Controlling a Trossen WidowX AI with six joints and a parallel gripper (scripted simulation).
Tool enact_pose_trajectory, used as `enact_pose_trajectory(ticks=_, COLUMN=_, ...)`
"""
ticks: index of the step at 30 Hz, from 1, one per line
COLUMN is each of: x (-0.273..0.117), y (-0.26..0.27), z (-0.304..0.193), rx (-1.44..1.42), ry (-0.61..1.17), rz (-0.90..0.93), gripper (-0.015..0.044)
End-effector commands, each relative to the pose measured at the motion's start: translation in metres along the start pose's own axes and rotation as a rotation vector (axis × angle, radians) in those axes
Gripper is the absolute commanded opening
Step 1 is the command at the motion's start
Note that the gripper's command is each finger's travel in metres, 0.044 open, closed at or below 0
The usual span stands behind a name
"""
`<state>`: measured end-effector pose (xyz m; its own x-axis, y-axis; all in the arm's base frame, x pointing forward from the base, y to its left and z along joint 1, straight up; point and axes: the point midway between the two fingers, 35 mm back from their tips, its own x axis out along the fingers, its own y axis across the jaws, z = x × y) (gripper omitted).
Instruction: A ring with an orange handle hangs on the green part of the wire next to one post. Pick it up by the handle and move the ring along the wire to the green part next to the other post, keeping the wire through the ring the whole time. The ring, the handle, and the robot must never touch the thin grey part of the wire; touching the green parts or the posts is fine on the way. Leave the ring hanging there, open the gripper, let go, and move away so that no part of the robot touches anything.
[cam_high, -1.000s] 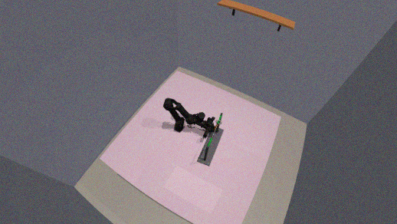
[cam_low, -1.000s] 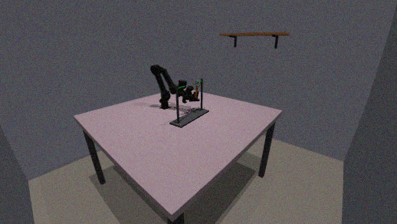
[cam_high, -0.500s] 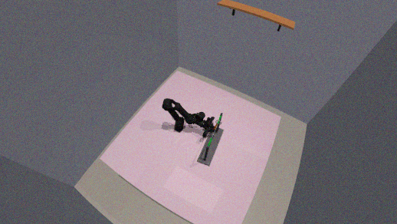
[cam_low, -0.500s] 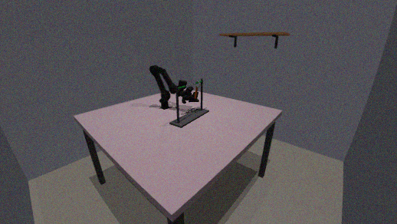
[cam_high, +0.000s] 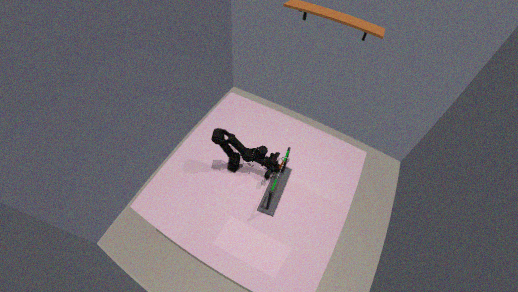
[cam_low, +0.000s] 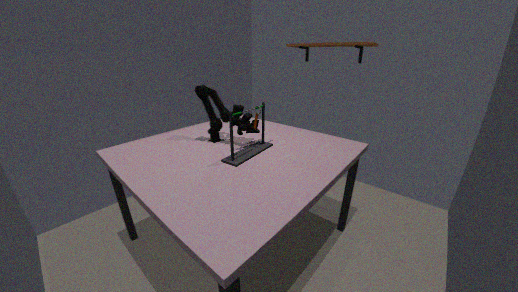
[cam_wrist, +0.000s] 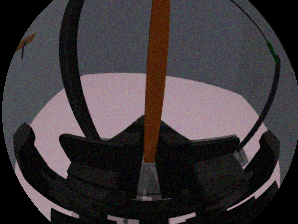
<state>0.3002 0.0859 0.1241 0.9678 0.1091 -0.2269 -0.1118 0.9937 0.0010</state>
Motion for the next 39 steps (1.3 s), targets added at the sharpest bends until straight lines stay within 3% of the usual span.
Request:
enact_pose_trajectory(ticks=1, x=0.000, y=0.000, z=0.000, rx=0.000, ry=0.000, rz=0.000, gripper=0.0060)
enact_pose_trajectory(ticks=5, x=-0.001, y=0.000, z=0.000, rx=0.000, ry=0.000, rz=0.000, gripper=0.0160)
enact_pose_trajectory(ticks=39, x=-0.051, y=0.000, z=0.000, rx=0.004, ry=0.005, rz=-0.005, gripper=0.0160)
